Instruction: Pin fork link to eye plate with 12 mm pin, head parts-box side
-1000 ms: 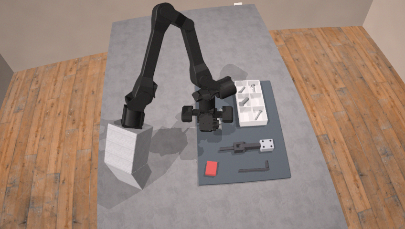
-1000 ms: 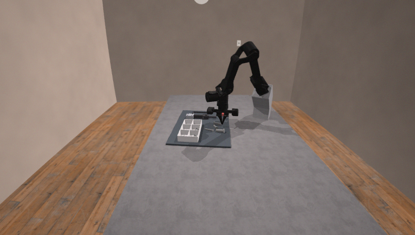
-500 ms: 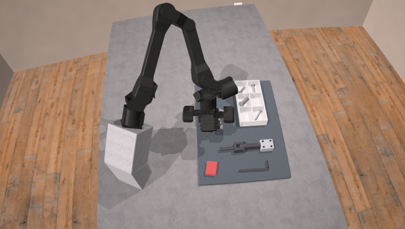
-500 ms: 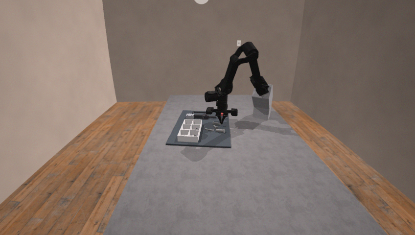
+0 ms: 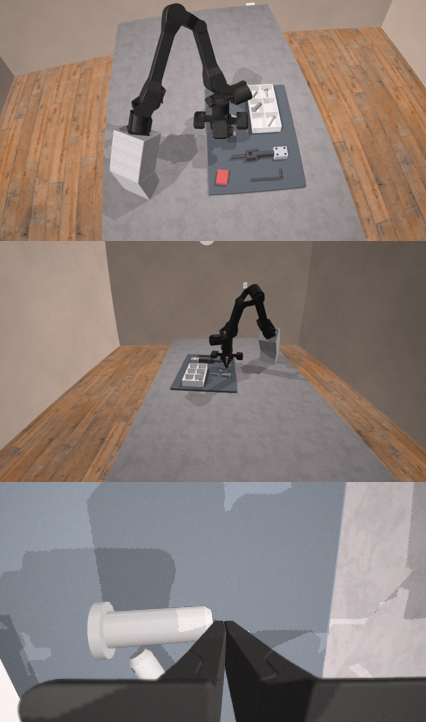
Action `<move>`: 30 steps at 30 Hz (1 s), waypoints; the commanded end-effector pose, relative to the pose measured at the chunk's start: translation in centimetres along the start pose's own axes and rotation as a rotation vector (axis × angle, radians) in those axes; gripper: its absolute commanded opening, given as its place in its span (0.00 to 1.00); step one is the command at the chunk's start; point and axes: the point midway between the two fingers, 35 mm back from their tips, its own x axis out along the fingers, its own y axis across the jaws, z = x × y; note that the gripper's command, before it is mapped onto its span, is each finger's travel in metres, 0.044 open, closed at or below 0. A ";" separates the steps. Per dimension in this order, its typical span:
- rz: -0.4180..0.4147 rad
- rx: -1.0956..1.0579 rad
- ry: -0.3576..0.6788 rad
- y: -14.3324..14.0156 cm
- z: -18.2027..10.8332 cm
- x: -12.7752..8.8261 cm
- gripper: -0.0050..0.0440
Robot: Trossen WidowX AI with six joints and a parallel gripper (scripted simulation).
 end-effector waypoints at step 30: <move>0.002 -0.006 -0.002 1.3 0.1 0.2 0.10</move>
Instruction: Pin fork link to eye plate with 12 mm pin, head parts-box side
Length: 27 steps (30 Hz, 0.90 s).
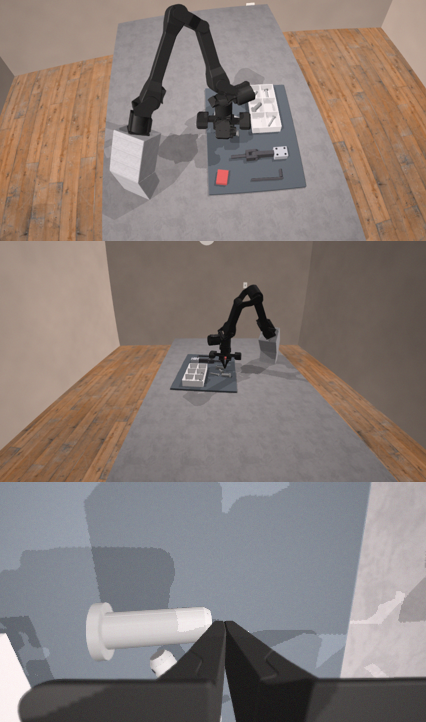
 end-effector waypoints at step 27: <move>0.002 -0.006 -0.003 1.1 0.1 0.2 0.10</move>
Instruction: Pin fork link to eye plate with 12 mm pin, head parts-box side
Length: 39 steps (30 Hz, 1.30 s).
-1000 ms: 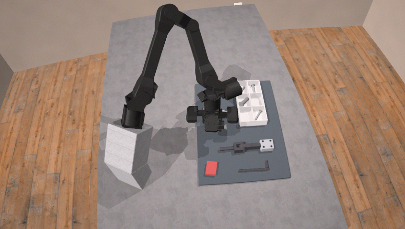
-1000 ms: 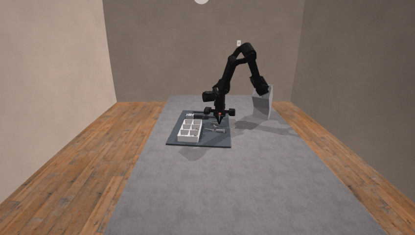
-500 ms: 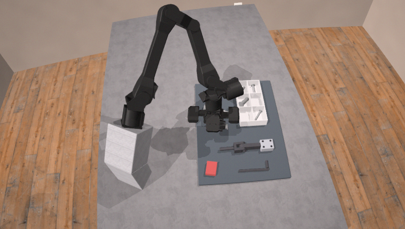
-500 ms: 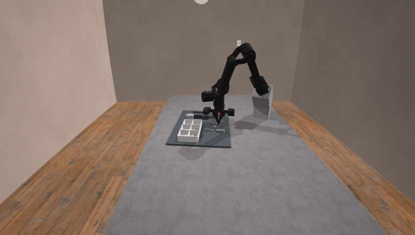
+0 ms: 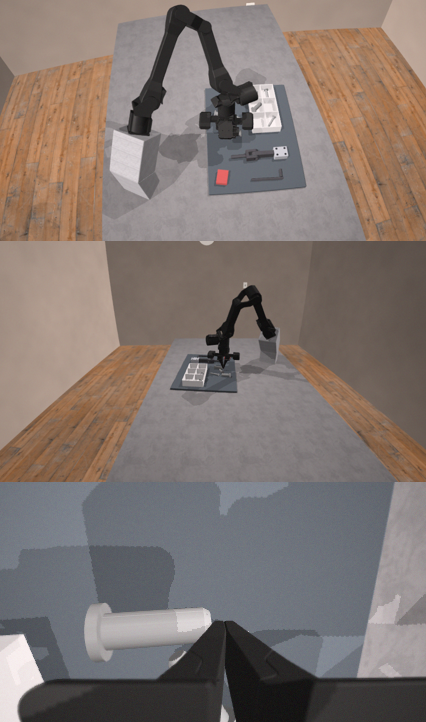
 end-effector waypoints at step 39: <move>0.000 -0.005 -0.003 1.6 0.1 0.3 0.10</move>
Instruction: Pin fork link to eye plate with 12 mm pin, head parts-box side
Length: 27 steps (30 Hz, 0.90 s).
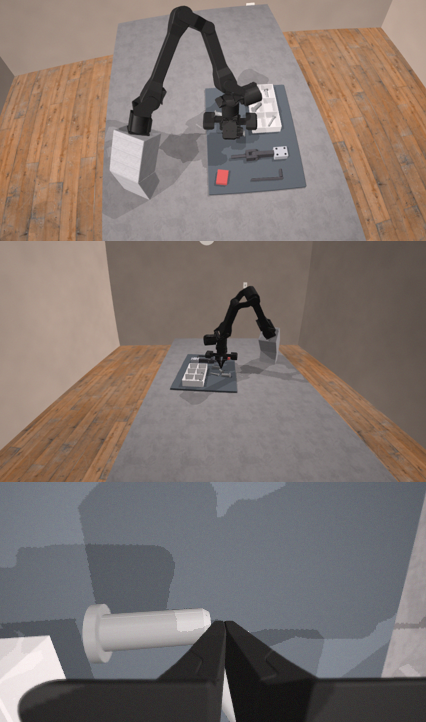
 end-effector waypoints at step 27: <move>-0.001 -0.004 -0.003 0.7 0.1 0.2 0.10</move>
